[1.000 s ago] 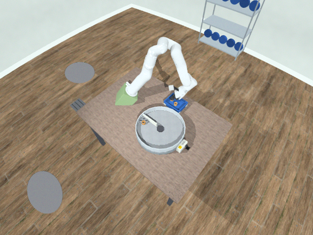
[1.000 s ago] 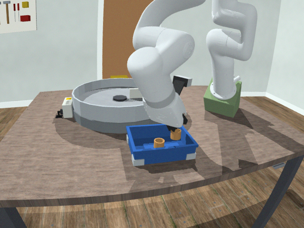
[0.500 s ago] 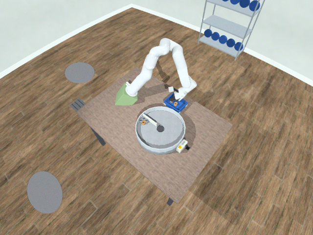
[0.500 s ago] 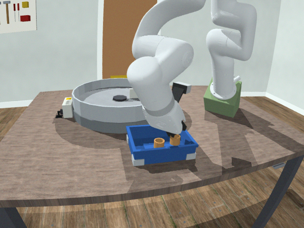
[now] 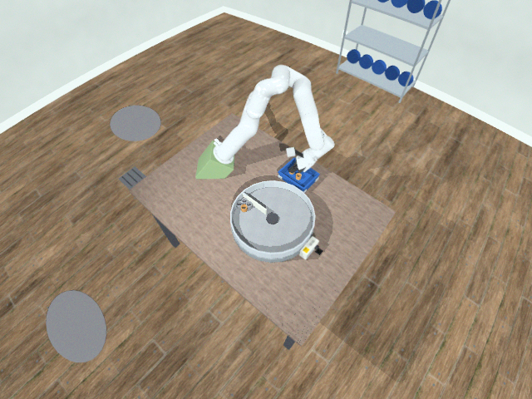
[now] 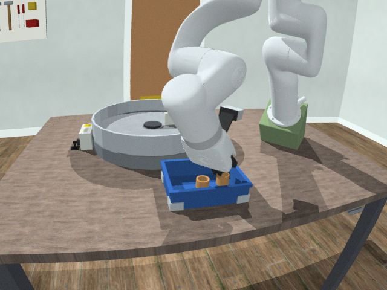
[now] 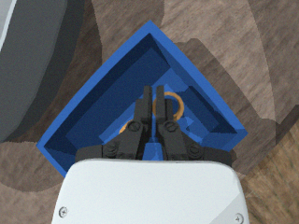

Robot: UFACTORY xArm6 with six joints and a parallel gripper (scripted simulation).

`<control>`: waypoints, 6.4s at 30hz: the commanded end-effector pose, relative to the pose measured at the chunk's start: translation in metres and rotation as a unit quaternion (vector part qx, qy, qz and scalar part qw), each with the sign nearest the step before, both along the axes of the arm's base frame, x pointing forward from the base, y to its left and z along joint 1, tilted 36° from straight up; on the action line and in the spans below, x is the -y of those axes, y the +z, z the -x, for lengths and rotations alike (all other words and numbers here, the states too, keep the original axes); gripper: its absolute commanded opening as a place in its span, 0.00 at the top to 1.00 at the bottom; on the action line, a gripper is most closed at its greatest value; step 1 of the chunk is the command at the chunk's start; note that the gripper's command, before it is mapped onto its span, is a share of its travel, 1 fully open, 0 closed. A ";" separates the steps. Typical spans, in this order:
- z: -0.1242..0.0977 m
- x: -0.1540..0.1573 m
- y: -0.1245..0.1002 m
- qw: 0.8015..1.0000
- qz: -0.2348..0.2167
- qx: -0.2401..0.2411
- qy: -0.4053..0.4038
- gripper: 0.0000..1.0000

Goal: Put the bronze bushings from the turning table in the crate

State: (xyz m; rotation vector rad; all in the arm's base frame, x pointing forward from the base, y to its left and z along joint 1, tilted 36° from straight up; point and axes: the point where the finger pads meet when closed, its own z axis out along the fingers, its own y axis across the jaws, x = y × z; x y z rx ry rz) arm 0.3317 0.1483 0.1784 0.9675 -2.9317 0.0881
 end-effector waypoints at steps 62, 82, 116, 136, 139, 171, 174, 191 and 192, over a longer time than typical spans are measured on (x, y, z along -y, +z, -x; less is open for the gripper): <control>-0.004 -0.002 -0.004 1.000 -0.001 0.001 0.000 0.88; -0.004 -0.002 -0.004 1.000 -0.001 0.001 0.000 0.88; 0.044 0.029 0.074 1.000 -0.001 0.001 0.000 0.88; 0.047 0.031 0.079 1.000 -0.001 0.001 0.000 0.88; 0.047 0.031 0.079 1.000 -0.001 0.001 0.000 0.88; 0.047 0.031 0.079 1.000 -0.001 0.001 0.000 0.87; 0.047 0.043 0.074 1.000 -0.001 0.001 0.000 0.87; 0.057 0.174 0.013 1.000 -0.001 0.001 0.000 0.87; 0.058 0.182 0.010 1.000 -0.001 0.001 0.000 0.87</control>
